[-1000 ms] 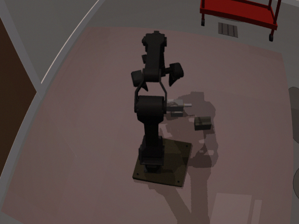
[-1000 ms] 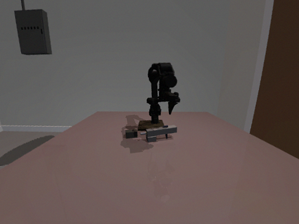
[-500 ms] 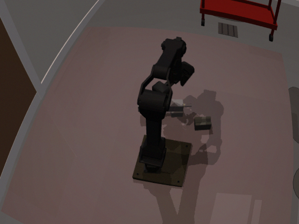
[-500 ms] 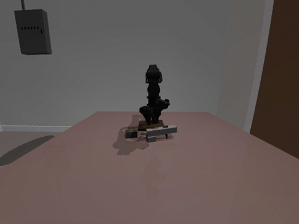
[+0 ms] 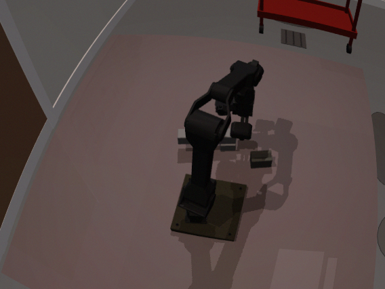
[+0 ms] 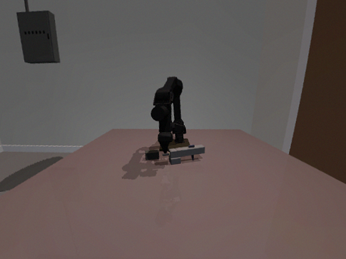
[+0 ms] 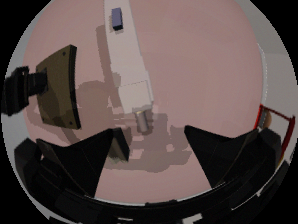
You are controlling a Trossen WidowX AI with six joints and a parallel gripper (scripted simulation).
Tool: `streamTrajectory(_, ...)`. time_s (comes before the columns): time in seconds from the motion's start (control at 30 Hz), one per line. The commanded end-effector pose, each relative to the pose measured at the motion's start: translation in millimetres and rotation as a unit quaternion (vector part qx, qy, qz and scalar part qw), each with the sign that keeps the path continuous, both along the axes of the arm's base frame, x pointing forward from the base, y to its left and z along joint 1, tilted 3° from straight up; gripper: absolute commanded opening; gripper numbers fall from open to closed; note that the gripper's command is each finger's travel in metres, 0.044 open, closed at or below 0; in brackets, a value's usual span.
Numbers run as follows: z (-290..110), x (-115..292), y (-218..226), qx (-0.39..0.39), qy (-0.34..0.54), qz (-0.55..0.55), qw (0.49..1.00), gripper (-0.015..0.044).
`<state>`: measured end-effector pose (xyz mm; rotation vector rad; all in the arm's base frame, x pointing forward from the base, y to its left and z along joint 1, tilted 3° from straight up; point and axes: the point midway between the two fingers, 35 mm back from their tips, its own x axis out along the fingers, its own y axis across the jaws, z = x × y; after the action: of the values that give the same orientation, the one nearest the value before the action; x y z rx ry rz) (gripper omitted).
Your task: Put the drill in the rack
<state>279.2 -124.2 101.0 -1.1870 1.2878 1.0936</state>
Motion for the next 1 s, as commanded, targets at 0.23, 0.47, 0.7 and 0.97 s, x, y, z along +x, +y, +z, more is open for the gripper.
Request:
streamTrajectory(0.23, -13.3, -6.4, -18.2, 0.0, 0.009, 0.094, 0.995, 0.044)
streamTrajectory(0.47, -13.3, -6.4, -18.2, 0.0, 0.009, 0.094, 0.995, 0.044)
streamTrajectory(0.7, -20.4, -6.0, -17.0, 0.0, 0.009, 0.094, 0.995, 0.044)
streamTrajectory(0.97, -33.4, -5.7, -14.4, 0.0, 0.009, 0.094, 0.995, 0.044)
